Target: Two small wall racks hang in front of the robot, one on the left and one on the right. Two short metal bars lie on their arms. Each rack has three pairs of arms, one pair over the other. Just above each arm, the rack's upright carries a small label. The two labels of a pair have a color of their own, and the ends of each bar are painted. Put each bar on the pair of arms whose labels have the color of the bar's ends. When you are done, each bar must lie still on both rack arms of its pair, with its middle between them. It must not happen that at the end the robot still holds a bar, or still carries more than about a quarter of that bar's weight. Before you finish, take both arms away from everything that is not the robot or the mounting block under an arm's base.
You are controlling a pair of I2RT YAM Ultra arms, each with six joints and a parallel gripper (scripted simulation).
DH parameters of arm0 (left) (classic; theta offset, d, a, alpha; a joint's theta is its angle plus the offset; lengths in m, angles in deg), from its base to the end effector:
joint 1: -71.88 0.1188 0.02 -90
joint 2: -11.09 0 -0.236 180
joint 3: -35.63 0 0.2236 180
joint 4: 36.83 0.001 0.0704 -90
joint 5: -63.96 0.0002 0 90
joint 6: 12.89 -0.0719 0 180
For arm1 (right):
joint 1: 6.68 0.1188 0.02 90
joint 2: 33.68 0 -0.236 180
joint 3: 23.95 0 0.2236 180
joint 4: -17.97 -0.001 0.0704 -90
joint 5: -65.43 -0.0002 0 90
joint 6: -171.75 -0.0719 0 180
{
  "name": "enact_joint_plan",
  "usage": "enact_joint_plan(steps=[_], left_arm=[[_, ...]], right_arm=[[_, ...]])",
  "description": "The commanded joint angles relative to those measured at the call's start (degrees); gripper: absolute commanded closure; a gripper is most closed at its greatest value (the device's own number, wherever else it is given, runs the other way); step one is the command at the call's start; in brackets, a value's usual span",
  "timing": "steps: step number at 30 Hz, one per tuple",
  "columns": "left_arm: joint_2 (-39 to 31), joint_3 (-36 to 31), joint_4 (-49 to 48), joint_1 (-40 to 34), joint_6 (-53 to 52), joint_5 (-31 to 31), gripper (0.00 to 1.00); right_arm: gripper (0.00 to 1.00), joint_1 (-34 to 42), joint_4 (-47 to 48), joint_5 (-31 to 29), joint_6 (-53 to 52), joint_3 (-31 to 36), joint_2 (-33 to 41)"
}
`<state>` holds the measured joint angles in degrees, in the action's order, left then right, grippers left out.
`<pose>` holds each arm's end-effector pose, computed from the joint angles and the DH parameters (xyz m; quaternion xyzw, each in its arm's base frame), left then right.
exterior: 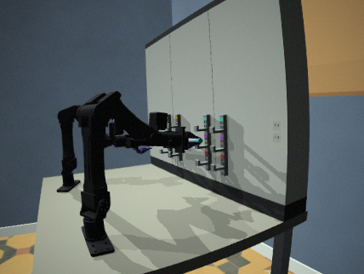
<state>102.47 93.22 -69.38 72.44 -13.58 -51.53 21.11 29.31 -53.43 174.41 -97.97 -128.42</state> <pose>0.3464 0.0353 0.2272 0.3845 0.6016 0.5979 0.3644 0.3521 0.1474 0.2529 -0.5609 0.5067 -0.4964 0.4269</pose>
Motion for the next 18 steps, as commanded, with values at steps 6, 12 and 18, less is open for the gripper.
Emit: enact_joint_plan(steps=[6,12,18], left_arm=[[-1.57,-1.0,-0.7,0.47,0.63,0.37,0.0],[-1.57,-1.0,-0.7,0.47,0.63,0.37,0.0],[-1.57,-1.0,-0.7,0.47,0.63,0.37,0.0]], right_arm=[[1.0,-2.53,3.17,2.98,-2.43,-1.11,4.6],[1.0,-4.58,2.1,5.02,-2.35,-0.81,6.0],[1.0,-6.75,0.9,7.19,-2.32,-0.59,7.43]])
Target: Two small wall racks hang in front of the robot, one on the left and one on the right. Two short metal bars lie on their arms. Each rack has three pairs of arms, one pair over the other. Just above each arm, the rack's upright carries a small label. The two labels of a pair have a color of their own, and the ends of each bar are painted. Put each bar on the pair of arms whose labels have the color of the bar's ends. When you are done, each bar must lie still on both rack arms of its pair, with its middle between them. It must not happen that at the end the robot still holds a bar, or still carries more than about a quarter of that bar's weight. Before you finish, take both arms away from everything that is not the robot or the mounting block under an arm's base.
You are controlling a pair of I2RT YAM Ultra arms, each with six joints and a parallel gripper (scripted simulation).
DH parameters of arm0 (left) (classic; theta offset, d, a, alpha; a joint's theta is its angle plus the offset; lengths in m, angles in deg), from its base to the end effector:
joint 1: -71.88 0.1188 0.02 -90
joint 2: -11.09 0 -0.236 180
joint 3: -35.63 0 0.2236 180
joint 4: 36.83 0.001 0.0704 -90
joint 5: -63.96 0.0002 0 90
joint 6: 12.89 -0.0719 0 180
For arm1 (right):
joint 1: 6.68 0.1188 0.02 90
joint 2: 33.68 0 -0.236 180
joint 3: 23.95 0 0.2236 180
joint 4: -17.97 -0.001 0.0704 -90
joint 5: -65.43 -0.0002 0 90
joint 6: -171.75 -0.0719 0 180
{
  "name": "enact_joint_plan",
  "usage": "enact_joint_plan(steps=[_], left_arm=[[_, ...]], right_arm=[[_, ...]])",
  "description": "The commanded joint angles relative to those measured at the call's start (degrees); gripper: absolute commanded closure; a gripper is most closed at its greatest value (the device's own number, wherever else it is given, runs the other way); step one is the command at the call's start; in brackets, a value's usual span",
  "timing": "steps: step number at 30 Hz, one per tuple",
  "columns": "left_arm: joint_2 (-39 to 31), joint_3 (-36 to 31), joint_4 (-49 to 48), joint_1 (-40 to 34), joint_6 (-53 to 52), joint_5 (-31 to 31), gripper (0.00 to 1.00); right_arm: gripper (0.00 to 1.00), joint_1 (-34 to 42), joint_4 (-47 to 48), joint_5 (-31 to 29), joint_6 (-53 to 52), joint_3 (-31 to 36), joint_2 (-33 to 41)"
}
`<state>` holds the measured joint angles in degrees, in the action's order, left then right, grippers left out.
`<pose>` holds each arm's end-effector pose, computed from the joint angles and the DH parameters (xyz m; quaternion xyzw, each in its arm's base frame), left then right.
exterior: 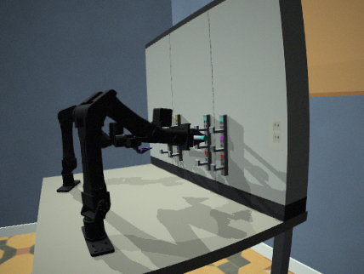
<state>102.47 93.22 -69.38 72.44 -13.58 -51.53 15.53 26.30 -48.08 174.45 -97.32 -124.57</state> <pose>0.3464 0.0353 0.2272 0.3845 0.6016 0.5979 0.3644 0.3543 0.1148 0.2655 -0.5574 0.5124 -0.4929 0.4287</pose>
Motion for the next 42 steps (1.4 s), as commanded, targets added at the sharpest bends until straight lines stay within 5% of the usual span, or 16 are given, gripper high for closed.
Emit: enact_joint_plan(steps=[1,42], left_arm=[[-1.57,-1.0,-0.7,0.47,0.63,0.37,0.0],[-1.57,-1.0,-0.7,0.47,0.63,0.37,0.0]], right_arm=[[1.0,-1.55,3.71,2.21,-2.35,-1.23,3.8],[1.0,-14.99,-10.65,16.27,-2.13,-8.68,9.89]])
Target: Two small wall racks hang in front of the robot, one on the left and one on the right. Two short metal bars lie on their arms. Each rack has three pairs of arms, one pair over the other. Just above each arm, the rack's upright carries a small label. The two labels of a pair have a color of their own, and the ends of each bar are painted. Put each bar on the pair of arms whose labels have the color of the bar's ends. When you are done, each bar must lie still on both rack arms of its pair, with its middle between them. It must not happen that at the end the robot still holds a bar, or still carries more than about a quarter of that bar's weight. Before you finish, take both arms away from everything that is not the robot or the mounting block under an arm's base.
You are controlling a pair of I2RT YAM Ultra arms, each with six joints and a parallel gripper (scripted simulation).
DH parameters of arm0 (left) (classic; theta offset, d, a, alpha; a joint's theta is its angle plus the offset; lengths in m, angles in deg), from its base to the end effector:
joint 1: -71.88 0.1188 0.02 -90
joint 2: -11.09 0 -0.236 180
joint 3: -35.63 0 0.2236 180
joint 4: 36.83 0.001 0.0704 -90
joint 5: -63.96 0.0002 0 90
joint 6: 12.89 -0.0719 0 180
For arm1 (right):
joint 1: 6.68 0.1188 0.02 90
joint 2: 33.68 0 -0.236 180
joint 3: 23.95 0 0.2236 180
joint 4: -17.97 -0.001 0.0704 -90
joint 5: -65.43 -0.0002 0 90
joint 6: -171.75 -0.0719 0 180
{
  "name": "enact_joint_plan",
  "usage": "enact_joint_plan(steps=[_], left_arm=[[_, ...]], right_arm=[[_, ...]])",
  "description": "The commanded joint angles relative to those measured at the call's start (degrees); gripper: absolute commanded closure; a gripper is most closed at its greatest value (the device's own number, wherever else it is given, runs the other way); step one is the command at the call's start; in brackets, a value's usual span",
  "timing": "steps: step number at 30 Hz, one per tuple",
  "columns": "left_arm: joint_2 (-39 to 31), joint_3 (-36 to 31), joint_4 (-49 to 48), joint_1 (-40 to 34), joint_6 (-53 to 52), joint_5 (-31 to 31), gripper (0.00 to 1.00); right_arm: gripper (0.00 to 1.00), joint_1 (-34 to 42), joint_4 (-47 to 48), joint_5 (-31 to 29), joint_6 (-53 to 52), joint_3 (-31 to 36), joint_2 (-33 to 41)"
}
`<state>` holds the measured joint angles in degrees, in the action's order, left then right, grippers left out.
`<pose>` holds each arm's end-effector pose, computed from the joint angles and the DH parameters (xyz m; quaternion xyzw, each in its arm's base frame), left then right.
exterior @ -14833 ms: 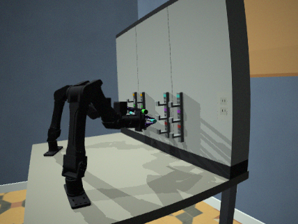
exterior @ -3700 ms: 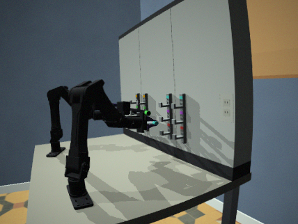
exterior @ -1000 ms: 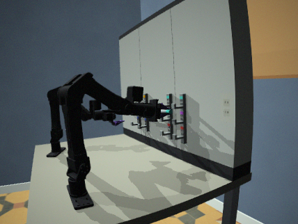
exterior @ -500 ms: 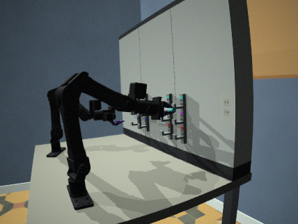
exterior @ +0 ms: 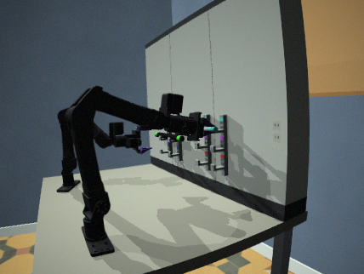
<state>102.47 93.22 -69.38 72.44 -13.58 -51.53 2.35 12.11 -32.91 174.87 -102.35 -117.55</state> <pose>0.3464 0.0353 0.2272 0.3845 0.6016 0.5979 0.3644 0.3532 0.0466 0.3041 -0.5712 0.5205 -0.4651 0.4318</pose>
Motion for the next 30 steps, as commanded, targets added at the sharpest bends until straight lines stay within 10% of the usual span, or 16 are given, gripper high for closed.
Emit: enact_joint_plan(steps=[1,30], left_arm=[[-1.57,-1.0,-0.7,0.47,0.63,0.37,0.0],[-1.57,-1.0,-0.7,0.47,0.63,0.37,0.0]], right_arm=[[1.0,-2.21,3.23,1.5,-2.53,-3.89,2.96],[1.0,-5.49,-1.68,6.13,-2.8,-5.4,4.8]])
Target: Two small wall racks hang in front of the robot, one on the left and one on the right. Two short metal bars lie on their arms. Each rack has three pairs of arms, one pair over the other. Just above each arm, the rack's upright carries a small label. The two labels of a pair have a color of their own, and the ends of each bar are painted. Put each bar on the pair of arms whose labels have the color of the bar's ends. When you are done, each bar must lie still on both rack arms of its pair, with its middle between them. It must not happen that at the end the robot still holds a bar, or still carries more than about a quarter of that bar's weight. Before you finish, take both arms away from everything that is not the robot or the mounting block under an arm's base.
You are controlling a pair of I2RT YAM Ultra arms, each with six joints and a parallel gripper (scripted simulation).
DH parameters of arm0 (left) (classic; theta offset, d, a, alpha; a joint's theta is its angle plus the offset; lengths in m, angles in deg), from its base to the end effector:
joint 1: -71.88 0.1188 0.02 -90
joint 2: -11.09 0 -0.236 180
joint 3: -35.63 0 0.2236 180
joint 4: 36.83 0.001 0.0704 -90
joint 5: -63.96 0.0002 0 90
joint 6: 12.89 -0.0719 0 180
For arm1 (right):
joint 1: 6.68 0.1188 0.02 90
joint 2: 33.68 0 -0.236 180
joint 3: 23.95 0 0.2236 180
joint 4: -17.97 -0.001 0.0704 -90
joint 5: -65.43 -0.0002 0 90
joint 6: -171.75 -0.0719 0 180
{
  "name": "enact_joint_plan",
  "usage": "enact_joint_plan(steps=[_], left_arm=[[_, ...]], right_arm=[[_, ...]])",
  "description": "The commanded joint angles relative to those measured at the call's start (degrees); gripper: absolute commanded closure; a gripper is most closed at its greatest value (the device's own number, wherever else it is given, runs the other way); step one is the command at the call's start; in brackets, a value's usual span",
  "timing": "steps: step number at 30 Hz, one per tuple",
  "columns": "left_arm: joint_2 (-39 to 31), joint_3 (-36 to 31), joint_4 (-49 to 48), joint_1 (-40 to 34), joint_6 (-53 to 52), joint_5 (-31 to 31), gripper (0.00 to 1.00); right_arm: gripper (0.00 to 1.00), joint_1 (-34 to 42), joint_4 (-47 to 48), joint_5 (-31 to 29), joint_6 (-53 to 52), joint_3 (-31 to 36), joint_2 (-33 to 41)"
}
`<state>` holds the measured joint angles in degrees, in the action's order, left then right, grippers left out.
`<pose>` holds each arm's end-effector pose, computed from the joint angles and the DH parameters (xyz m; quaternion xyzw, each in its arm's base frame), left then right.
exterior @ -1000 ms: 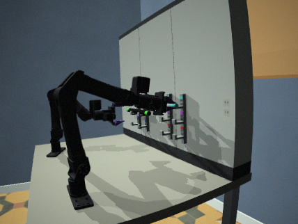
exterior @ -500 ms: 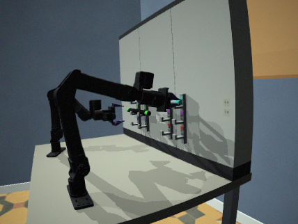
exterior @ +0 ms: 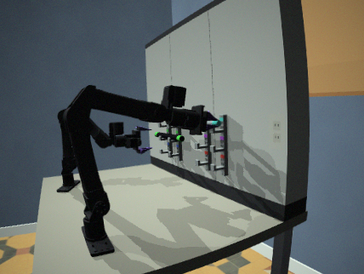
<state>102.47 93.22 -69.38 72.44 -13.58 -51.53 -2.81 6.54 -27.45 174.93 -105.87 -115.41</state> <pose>0.3464 0.0353 0.2272 0.3845 0.6016 0.5979 0.3644 0.3485 0.0210 0.3252 -0.5684 0.5237 -0.4596 0.4375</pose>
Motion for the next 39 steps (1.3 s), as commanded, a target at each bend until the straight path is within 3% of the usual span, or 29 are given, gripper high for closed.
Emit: enact_joint_plan(steps=[1,16,39], left_arm=[[-1.57,-1.0,-0.7,0.47,0.63,0.37,0.0],[-1.57,-1.0,-0.7,0.47,0.63,0.37,0.0],[-1.57,-1.0,-0.7,0.47,0.63,0.37,0.0]], right_arm=[[1.0,-0.32,3.98,0.65,-2.87,-1.72,2.72],[1.0,-0.15,5.21,0.51,-2.9,0.77,3.87],[1.0,-0.07,6.17,0.43,-2.92,-1.94,0.49]])
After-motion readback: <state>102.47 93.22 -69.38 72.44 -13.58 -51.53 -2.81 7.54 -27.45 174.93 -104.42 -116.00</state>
